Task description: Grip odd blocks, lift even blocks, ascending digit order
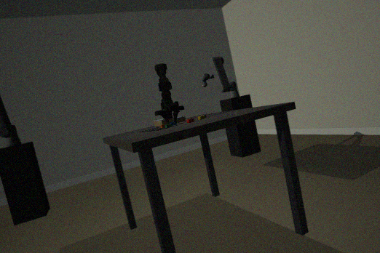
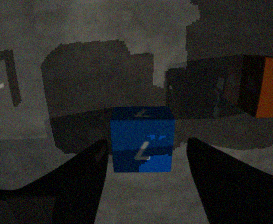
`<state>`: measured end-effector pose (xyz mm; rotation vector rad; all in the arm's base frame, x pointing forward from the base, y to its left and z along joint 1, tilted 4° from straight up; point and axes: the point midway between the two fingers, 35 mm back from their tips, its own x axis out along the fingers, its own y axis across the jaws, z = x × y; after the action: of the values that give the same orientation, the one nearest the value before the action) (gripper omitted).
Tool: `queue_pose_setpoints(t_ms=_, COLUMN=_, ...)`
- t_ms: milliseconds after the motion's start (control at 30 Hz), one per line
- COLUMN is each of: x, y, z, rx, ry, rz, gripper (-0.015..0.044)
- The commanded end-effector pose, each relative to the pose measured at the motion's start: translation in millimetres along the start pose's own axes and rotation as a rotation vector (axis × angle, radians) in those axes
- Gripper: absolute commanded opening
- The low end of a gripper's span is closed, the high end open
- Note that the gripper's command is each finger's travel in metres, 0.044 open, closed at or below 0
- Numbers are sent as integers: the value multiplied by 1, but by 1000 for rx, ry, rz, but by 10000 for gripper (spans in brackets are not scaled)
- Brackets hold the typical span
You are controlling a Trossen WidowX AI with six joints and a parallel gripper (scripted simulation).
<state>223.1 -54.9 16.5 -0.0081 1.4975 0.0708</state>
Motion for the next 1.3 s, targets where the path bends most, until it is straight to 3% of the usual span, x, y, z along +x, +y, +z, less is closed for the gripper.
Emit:
queue_pose_setpoints(t_ms=0, x=1, y=0, z=-1, rx=4, ry=2, rz=-3, gripper=120)
queue_pose_setpoints(t_ms=500, x=1, y=0, z=-1, rx=4, ry=2, rz=-3, gripper=120)
queue_pose_setpoints(t_ms=867, x=1, y=0, z=-1, rx=4, ry=2, rz=-3, gripper=400)
queue_pose_setpoints(t_ms=1000, x=-2, y=0, z=0, rx=4, ry=2, rz=-3, gripper=400)
queue_pose_setpoints(t_ms=1100, x=-33, y=0, z=0, rx=4, ry=2, rz=-3, gripper=400)
queue_pose_setpoints(t_ms=1267, x=-36, y=0, z=0, rx=4, ry=2, rz=-3, gripper=400)
